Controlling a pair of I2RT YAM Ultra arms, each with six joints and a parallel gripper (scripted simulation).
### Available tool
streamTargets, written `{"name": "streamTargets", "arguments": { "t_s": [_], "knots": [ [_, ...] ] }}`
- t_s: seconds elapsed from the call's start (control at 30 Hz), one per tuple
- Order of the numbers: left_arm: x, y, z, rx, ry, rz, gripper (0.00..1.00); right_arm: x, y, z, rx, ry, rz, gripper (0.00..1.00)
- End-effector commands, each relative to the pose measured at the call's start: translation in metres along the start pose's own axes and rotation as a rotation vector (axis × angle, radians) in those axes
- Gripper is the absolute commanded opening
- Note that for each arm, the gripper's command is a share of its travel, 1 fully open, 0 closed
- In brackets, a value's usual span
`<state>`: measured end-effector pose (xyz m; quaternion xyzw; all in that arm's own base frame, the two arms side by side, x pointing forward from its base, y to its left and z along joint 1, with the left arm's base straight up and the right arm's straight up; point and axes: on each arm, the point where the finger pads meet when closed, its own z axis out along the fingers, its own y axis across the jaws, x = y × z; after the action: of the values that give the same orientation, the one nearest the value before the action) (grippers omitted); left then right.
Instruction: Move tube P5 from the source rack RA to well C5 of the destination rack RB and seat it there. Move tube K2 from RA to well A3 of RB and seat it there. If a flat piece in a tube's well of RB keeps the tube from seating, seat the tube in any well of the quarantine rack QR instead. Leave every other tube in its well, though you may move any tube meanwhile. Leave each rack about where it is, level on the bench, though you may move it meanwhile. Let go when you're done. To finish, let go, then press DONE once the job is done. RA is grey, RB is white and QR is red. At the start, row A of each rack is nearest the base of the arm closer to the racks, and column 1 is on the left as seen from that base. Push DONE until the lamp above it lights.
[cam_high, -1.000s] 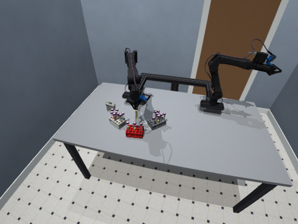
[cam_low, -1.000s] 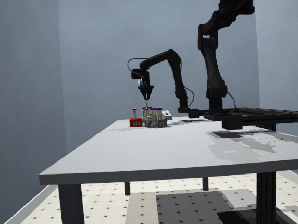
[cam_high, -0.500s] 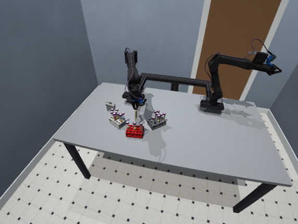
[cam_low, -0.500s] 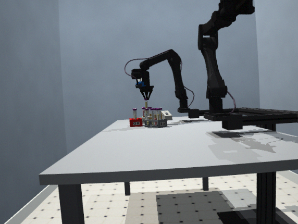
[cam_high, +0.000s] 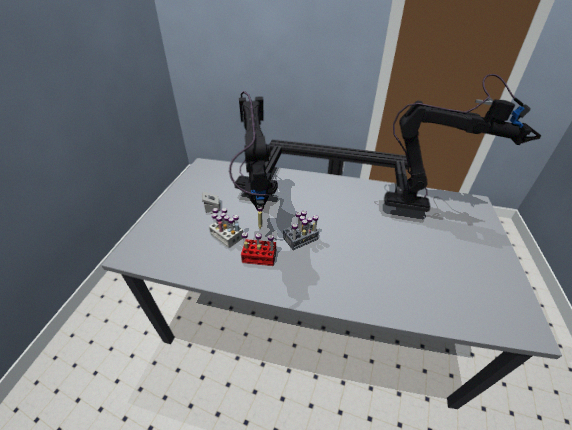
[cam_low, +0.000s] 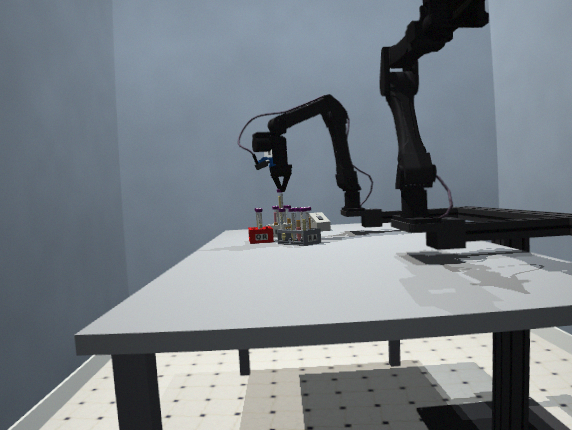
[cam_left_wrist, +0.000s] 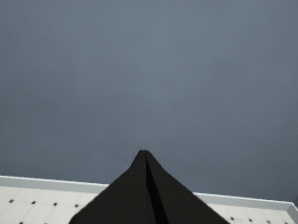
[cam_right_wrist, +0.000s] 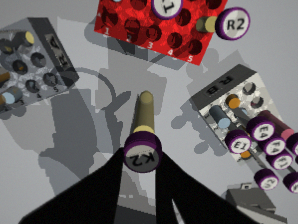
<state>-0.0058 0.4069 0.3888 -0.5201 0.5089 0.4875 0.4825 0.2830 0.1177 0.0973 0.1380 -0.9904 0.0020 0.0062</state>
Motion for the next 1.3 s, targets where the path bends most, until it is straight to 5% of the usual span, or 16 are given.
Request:
{"name": "streamTargets", "arguments": {
  "t_s": [0.0, 1.27],
  "knots": [
    [-0.0265, 0.0015, -0.0107, 0.000, -0.059, 0.006, 0.00, -0.0055, 0.0041, -0.0162, -0.010, -0.044, 0.183, 0.00],
    [-0.0265, 0.0015, -0.0107, 0.000, -0.059, 0.006, 0.00, -0.0055, 0.0032, -0.0162, -0.029, -0.039, 1.249, 0.00]
  ]
}}
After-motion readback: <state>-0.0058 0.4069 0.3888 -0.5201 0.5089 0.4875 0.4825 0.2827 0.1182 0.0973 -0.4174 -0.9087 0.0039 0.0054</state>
